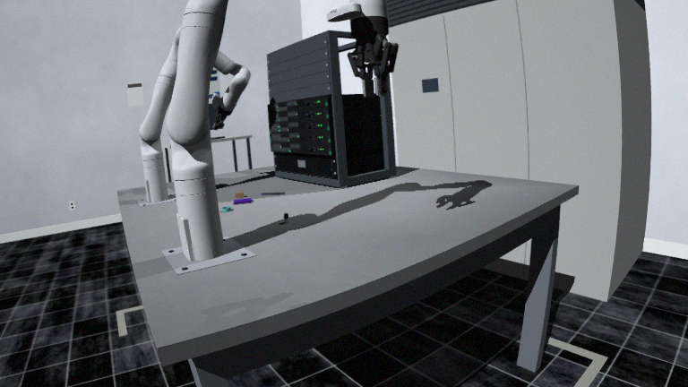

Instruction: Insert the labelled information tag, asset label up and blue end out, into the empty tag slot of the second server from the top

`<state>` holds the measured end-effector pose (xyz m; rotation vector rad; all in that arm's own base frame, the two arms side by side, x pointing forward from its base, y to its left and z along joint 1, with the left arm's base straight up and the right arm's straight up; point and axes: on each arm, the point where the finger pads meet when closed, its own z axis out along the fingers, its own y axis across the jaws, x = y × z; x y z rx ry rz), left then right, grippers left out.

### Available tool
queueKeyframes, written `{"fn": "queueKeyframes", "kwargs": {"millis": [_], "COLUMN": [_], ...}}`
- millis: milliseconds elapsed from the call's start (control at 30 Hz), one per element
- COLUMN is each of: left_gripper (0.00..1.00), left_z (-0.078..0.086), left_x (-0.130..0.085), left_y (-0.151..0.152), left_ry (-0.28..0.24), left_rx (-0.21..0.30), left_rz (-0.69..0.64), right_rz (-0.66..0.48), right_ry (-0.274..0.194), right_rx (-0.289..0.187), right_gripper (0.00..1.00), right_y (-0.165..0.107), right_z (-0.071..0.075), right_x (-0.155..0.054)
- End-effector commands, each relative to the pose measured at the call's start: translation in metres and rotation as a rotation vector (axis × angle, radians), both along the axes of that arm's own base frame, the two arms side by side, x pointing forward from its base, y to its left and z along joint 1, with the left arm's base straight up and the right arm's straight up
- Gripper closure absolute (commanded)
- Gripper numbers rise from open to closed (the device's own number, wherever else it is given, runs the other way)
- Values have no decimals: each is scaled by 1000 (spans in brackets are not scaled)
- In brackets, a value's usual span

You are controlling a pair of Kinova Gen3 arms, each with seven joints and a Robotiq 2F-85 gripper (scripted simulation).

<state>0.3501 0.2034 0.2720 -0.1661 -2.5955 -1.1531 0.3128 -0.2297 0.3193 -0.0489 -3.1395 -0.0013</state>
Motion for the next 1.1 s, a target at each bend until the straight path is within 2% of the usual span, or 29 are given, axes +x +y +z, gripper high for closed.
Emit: {"fn": "queueKeyframes", "kwargs": {"millis": [0,267,333,733,833,900,1067], "left_gripper": [1000,1000,1000,1000,1000,1000,1000], "left_z": [-4,-6,-6,2,6,6,13], "left_x": [-17,-36,-36,-47,-47,-47,-45], "left_y": [8,12,12,13,14,14,14], "left_ry": [20,10,10,-67,-93,-93,-140], "left_rx": [-108,-294,-294,-536,-586,-586,-658], "left_rz": [68,150,150,201,202,202,198], "right_rz": [0,0,0,0,0,0,0], "right_ry": [-2,-2,-2,-2,-2,-2,-2], "right_rx": [-1,-1,-1,-1,-1,-1,-1], "right_gripper": [606,606,606,606,606,606,606], "right_y": [0,0,0,0,0,0,0], "right_z": [1,1,1,1,1,1,1], "right_x": [0,0,0,0,0,0,0]}}
